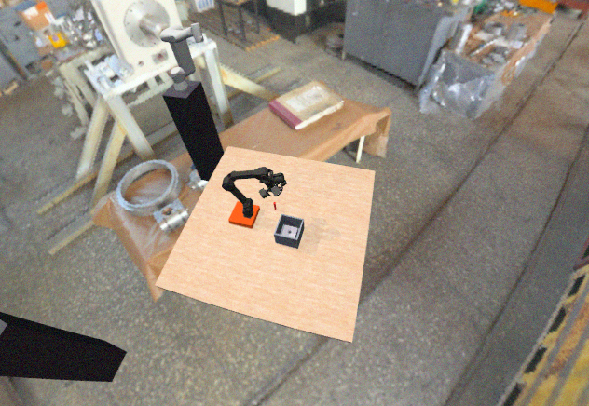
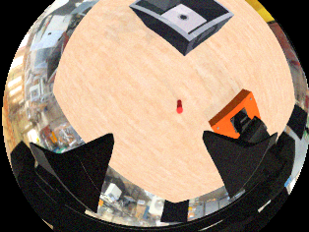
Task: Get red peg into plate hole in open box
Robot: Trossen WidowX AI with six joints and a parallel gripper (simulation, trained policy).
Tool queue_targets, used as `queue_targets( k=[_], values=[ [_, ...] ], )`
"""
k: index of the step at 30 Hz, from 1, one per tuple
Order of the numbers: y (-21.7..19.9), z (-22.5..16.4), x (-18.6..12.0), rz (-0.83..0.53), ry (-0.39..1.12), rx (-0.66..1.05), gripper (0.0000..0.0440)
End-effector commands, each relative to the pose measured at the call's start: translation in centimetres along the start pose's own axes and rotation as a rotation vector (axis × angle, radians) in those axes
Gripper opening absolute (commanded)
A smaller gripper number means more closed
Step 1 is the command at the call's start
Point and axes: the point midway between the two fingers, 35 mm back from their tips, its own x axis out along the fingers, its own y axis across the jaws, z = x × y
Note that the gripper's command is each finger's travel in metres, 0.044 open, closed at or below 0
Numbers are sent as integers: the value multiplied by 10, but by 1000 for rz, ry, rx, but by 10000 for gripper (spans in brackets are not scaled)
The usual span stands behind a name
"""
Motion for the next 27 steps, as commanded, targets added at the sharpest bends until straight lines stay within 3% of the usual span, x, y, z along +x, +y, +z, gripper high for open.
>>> queue_targets(
  k=[1, 27],
  values=[
    [-4, -2, 12, -56, 18, 62, 440],
    [-36, -21, 91, -340, -39, 404, 440]
  ],
)
